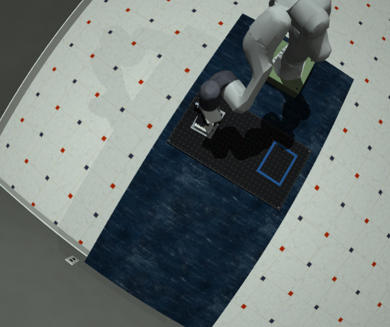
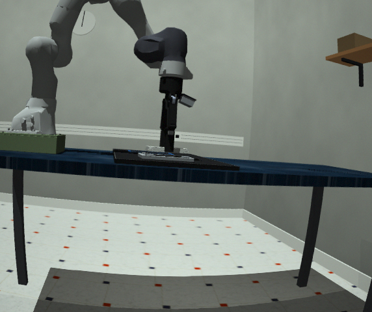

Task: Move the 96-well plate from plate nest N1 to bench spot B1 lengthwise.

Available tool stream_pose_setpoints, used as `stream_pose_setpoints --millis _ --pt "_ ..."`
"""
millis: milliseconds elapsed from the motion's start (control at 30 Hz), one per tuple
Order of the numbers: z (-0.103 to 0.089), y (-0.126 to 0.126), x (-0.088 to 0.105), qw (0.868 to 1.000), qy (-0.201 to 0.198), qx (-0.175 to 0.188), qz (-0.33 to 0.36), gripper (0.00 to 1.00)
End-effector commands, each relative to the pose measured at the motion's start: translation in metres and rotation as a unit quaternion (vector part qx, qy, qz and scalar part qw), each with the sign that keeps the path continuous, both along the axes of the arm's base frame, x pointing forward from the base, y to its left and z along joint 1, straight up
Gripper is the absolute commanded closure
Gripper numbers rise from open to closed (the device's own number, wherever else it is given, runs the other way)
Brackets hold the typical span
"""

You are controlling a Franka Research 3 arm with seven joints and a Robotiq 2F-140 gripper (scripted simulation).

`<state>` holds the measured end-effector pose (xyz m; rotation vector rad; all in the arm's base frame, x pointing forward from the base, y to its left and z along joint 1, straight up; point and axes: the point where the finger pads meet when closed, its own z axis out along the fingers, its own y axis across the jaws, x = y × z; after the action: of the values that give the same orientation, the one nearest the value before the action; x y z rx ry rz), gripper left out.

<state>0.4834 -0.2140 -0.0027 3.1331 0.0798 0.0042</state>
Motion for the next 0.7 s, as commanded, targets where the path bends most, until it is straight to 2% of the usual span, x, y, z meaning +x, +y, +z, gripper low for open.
stream_pose_setpoints --millis 0,667 --pt "0.002 0.002 -0.002 1.0 0.004 0.002 -0.002 0.4" --pt "0.032 0.002 -0.002 1.0 0.004 0.002 -0.002 0.4"
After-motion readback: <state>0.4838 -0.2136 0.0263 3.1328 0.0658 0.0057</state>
